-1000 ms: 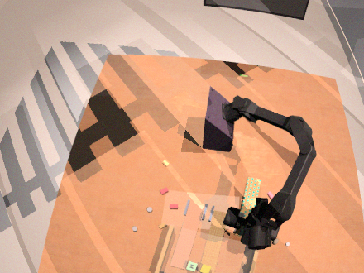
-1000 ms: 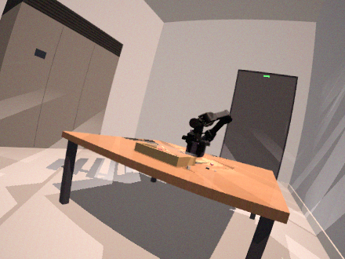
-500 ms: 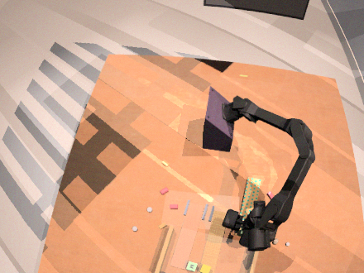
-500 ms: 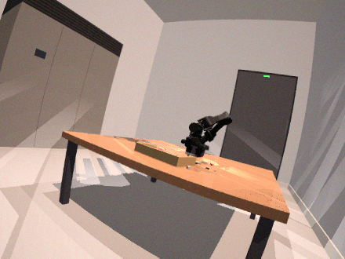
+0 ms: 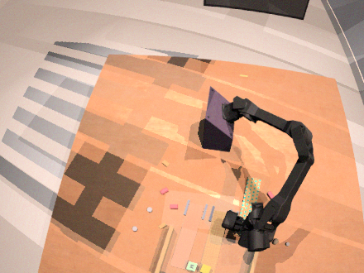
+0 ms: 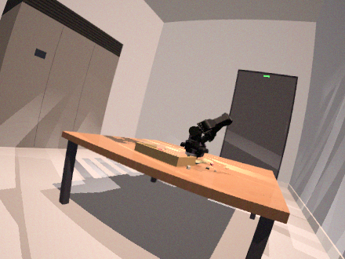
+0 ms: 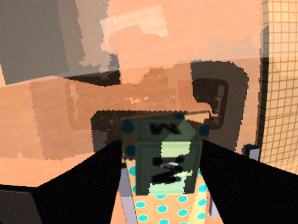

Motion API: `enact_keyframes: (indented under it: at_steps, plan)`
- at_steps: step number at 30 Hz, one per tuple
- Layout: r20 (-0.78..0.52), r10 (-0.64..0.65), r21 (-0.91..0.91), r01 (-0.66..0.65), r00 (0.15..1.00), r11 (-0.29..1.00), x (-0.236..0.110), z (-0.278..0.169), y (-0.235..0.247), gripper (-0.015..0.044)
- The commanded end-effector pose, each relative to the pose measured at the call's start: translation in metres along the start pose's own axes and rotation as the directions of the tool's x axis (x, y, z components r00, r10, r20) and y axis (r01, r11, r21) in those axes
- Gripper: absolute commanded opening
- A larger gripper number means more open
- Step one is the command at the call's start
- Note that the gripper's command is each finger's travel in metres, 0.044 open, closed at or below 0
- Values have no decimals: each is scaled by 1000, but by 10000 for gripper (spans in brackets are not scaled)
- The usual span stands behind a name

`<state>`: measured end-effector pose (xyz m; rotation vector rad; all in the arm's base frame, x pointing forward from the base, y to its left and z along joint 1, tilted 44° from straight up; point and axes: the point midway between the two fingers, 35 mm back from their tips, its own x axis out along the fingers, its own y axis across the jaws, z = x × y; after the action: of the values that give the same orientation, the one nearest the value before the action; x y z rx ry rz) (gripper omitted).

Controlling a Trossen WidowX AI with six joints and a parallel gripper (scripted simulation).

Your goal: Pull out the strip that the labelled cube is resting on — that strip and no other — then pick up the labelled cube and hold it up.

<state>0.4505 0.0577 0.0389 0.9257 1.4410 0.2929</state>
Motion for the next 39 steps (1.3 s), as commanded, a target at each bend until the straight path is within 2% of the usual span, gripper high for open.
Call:
enact_keyframes:
  at_steps: [1, 8, 12, 27, 39]
  plan:
    - [1, 0, 0, 0, 1000, 1000, -1, 0, 0, 145]
    - [1, 0, 0, 0, 1000, 1000, -1, 0, 0, 98]
    - [1, 0, 0, 0, 1000, 1000, -3, -2, -1, 0]
    - [0, -4, 8, 4, 1000, 1000, -42, -50, -30, 0]
    - [-1, -5, 9, 5, 1000, 1000, -44, -74, -45, 0]
